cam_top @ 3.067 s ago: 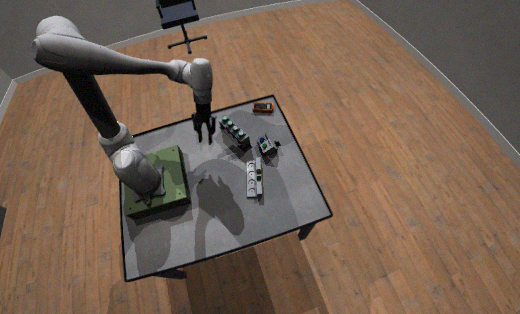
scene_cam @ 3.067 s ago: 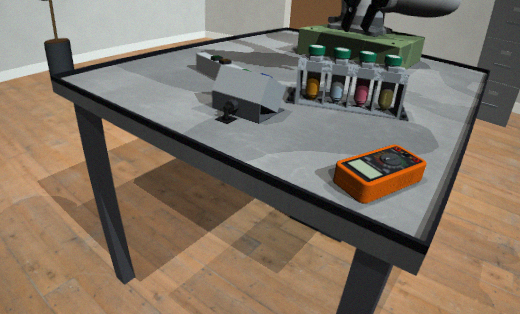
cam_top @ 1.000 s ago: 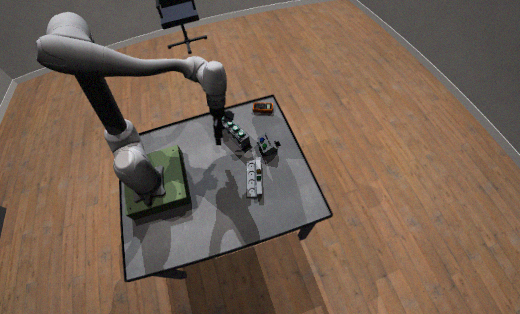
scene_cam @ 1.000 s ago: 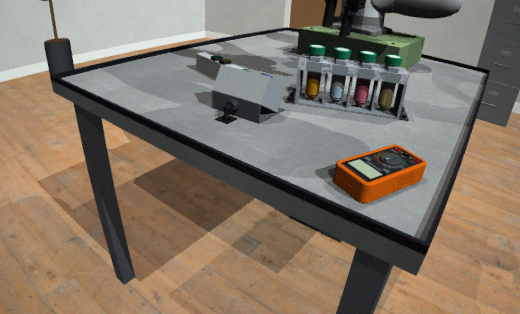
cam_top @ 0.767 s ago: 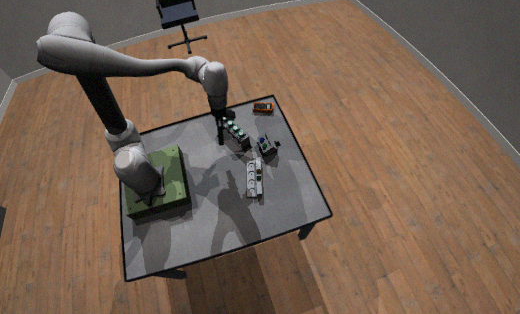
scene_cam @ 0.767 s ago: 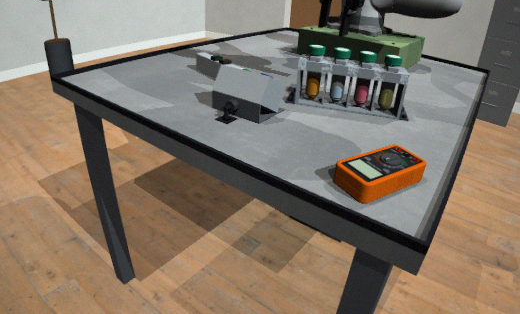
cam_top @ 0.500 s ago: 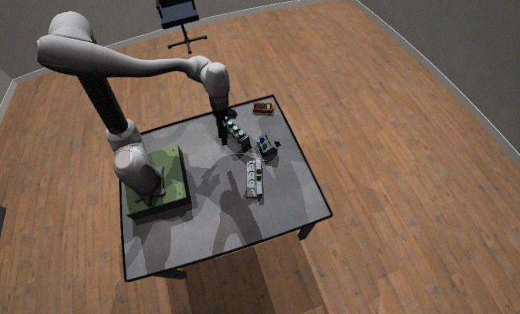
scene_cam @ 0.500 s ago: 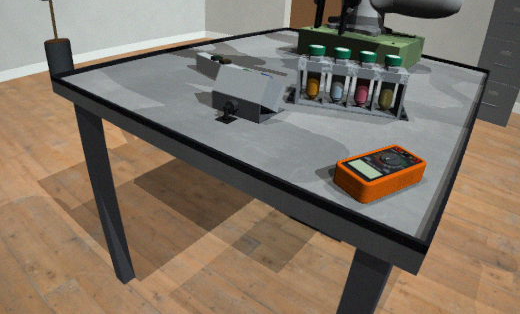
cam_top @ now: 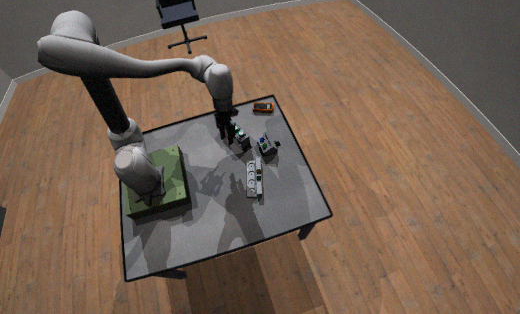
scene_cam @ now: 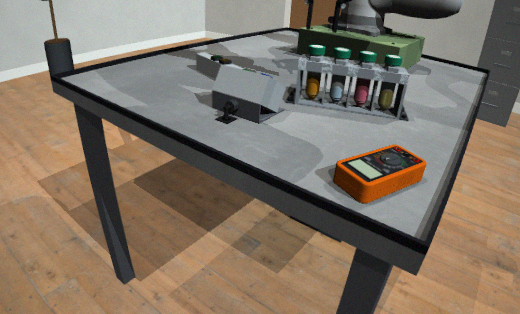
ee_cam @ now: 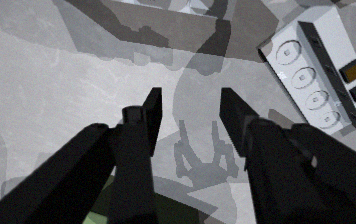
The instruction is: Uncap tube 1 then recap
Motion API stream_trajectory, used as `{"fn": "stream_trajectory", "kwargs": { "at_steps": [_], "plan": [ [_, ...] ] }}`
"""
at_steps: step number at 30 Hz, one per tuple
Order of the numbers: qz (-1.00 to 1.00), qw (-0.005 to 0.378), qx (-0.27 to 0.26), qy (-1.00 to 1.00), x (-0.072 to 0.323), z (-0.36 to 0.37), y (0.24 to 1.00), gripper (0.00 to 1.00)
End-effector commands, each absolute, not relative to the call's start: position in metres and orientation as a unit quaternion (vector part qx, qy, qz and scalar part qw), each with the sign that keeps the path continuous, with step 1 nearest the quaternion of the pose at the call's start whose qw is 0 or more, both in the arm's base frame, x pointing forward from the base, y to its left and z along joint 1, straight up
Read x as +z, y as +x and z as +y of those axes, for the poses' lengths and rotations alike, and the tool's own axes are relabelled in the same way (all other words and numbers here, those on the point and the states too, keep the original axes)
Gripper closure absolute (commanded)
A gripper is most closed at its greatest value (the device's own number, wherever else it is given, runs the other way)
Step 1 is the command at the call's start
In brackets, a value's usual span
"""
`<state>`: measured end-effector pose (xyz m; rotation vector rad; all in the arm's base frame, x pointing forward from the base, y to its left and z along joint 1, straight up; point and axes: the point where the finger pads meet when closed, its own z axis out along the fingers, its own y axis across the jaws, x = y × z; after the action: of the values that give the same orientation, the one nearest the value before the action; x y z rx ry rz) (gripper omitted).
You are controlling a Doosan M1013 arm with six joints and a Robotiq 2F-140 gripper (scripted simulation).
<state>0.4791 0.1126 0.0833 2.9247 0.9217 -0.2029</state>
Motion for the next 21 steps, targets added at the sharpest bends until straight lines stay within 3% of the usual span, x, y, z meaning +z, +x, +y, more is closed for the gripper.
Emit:
{"fn": "stream_trajectory", "kwargs": {
  "at_steps": [1,21],
  "plan": [
    [0.342,0.023,-0.063,0.937,0.085,0.109,0.486,0.59],
    [0.603,0.000,-0.037,0.797,0.089,0.094,0.511,0.59]
  ]
}}
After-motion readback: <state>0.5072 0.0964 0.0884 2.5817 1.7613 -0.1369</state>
